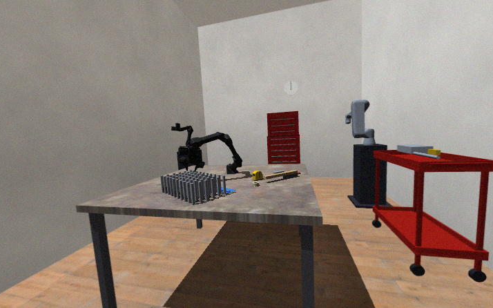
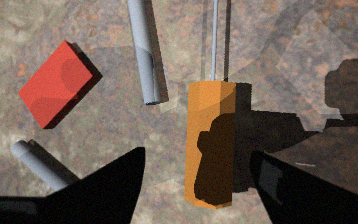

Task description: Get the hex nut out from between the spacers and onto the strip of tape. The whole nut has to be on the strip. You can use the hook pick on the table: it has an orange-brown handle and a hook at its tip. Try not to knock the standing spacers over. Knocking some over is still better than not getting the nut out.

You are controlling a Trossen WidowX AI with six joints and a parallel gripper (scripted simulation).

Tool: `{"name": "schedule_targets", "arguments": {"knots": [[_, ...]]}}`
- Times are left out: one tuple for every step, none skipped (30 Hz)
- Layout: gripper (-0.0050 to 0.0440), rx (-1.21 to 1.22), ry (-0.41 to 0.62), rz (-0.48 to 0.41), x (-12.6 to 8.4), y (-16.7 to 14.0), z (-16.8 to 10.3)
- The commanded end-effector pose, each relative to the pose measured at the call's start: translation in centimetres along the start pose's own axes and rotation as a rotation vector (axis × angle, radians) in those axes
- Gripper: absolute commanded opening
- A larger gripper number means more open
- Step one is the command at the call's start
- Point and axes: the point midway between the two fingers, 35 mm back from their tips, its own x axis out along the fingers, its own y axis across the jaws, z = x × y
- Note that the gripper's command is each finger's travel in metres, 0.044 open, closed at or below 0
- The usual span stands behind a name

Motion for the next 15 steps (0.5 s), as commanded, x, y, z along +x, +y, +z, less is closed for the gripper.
{"name": "schedule_targets", "arguments": {"knots": [[0.0280, 0.007, 0.009, 0.011, 0.2, 0.1, -0.2], [0.0280, 0.007, 0.009, 0.010, 0.3, 0.0, -0.3], [0.0280, 0.007, 0.009, 0.010, 0.3, 0.0, -0.3], [0.0280, 0.007, 0.009, 0.010, 0.3, 0.0, -0.3], [0.0280, 0.007, 0.009, 0.010, 0.5, 0.0, -0.3], [0.0280, 0.007, 0.009, 0.010, 0.7, -0.1, -0.4], [0.0280, 0.007, 0.009, 0.010, 0.8, -0.1, -0.5], [0.0280, 0.007, 0.009, 0.010, 1.0, -0.2, -0.5], [0.0280, 0.007, 0.009, 0.009, 1.1, -0.2, -0.6], [0.0280, 0.007, 0.009, 0.009, 1.3, -0.3, -0.6], [0.0280, 0.007, 0.009, 0.009, 1.4, -0.3, -0.7], [0.0280, 0.007, 0.009, 0.009, 1.6, -0.3, -0.7], [0.0280, 0.007, 0.009, 0.009, 1.7, -0.4, -0.8], [0.0280, 0.007, 0.009, 0.008, 1.9, -0.4, -0.9], [0.0280, 0.007, 0.009, 0.008, 2.0, -0.5, -0.9]]}}
